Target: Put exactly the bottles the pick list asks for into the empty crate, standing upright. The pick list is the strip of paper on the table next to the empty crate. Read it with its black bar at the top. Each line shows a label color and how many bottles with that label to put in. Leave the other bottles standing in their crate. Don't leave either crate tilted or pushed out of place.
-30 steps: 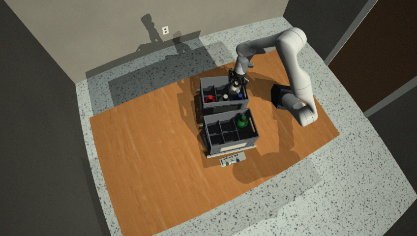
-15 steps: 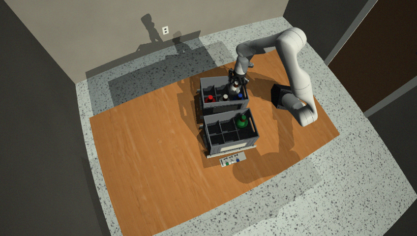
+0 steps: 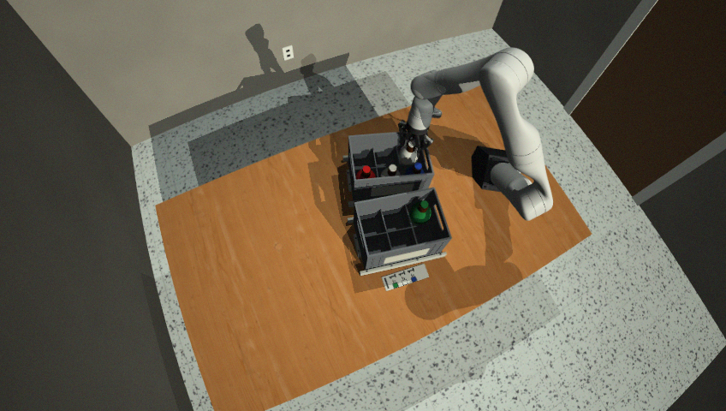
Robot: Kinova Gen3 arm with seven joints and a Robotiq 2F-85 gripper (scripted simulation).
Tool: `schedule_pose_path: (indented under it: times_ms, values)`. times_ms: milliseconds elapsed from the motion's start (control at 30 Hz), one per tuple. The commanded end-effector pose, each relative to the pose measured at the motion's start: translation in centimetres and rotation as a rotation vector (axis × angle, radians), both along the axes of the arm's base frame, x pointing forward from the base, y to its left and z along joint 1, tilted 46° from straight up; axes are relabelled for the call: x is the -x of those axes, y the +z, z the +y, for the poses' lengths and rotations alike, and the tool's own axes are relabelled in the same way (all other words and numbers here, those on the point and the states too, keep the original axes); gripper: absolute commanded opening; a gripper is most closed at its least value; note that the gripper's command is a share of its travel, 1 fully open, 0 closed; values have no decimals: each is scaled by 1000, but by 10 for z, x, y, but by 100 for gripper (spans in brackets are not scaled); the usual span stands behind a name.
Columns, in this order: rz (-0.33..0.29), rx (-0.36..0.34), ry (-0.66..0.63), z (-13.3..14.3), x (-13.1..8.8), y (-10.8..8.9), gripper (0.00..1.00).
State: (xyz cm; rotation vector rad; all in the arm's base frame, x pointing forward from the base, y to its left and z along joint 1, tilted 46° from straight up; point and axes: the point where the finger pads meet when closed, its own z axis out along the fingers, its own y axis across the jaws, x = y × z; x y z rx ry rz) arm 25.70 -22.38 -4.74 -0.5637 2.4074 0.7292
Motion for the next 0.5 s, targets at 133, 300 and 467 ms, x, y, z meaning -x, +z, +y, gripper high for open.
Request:
schedule_pose_path:
  times_ms: [133, 300, 467]
  values:
    - [-1, 3, -2, -2, 0, 1, 46]
    - [-1, 3, -2, -2, 0, 1, 44]
    - [-1, 3, -2, -2, 0, 1, 43]
